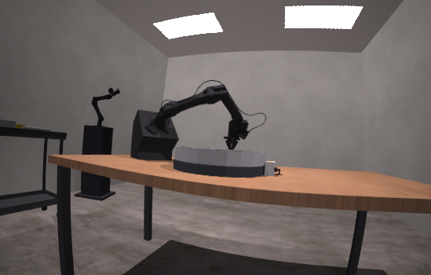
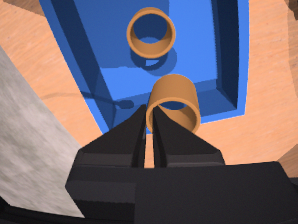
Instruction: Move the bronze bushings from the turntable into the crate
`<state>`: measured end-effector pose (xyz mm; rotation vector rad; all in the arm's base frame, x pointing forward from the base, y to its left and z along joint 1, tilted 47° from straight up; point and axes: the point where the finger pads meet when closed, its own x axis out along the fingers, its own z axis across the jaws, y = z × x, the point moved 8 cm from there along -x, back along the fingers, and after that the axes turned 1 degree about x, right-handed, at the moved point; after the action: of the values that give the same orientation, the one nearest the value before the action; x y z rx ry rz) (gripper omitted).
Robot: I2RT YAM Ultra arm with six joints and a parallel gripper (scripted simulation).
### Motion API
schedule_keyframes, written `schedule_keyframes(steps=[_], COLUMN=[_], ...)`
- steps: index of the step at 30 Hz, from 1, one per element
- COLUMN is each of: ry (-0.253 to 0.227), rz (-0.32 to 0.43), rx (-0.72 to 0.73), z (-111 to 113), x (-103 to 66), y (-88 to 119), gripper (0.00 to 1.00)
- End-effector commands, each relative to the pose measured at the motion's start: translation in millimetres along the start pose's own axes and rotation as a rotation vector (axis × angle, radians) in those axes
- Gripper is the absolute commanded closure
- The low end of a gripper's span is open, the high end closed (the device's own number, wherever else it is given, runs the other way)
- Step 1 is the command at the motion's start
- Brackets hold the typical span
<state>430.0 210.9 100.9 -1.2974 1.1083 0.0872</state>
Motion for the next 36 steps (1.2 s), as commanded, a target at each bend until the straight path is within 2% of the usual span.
schedule_keyframes(steps=[1, 29, 33, 36], ry=[-0.058, -0.062, -0.030, -0.052], rz=[-0.027, -0.029, -0.015, -0.025], rx=[0.008, 0.016, -0.014, 0.012], z=[9, 10, 13, 11], x=[-24.1, -26.6, -15.2, -26.2], y=[-5, -8, 6, -6], gripper=[1.00, 1.00, 1.00, 1.00])
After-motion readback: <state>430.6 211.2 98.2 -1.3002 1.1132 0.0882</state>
